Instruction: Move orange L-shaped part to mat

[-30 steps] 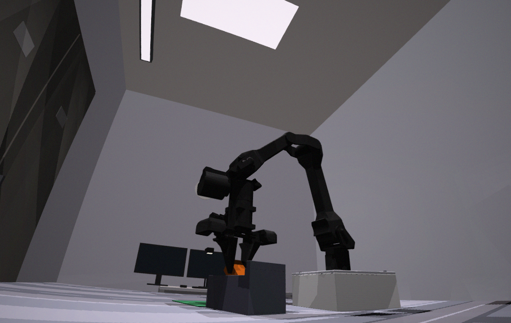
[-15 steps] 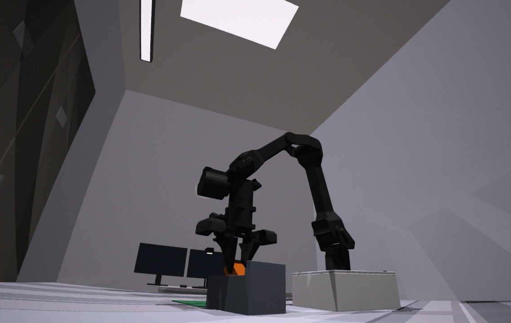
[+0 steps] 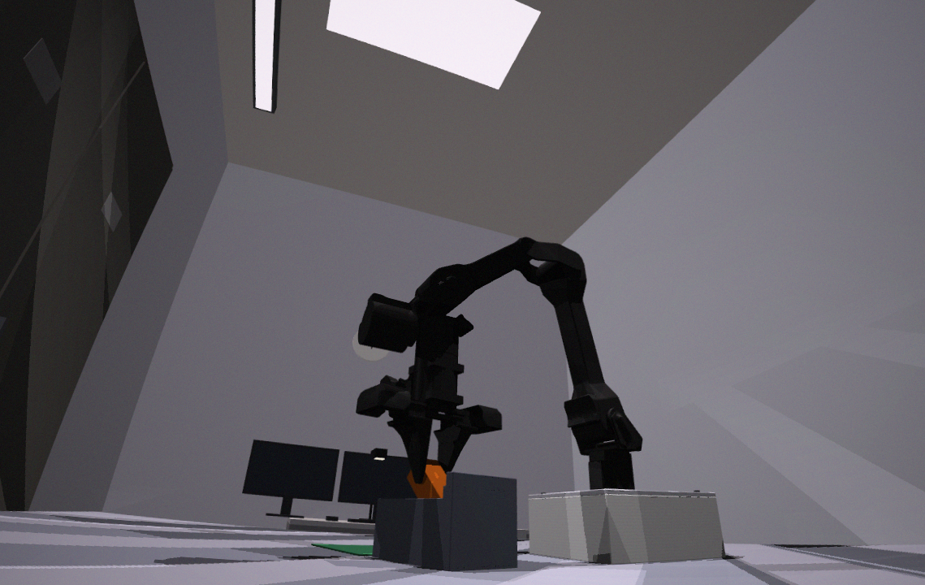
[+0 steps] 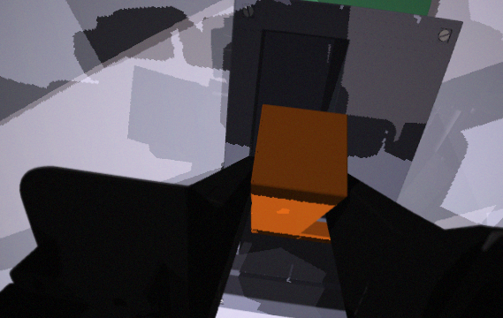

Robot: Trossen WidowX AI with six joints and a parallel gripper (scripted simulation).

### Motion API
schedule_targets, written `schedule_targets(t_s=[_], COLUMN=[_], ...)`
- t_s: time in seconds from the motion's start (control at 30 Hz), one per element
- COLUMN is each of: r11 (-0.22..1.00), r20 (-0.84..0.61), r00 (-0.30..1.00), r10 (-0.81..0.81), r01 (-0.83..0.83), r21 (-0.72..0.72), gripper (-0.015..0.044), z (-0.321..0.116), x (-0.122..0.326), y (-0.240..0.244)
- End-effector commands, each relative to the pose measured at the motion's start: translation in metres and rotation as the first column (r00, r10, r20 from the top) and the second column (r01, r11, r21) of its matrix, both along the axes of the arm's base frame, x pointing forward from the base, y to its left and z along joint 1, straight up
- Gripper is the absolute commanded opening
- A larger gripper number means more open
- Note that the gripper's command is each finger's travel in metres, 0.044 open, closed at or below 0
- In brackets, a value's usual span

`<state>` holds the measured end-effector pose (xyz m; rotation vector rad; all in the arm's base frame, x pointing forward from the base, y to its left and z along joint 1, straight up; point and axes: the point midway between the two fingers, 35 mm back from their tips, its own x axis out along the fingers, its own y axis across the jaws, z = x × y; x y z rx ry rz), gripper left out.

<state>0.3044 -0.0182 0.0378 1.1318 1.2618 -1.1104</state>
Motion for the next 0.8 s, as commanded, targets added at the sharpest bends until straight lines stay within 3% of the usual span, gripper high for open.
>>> schedule_targets(t_s=[0.0, 0.77], r11=[1.000, 1.000], r20=[0.012, 0.012], r00=[1.000, 1.000], r10=[-0.003, -0.004], r01=[0.003, 0.004], r21=[-0.002, -0.003], gripper=[0.0000, 0.0000], z=[0.010, 0.046], x=[0.002, 0.001], y=[0.000, -0.001])
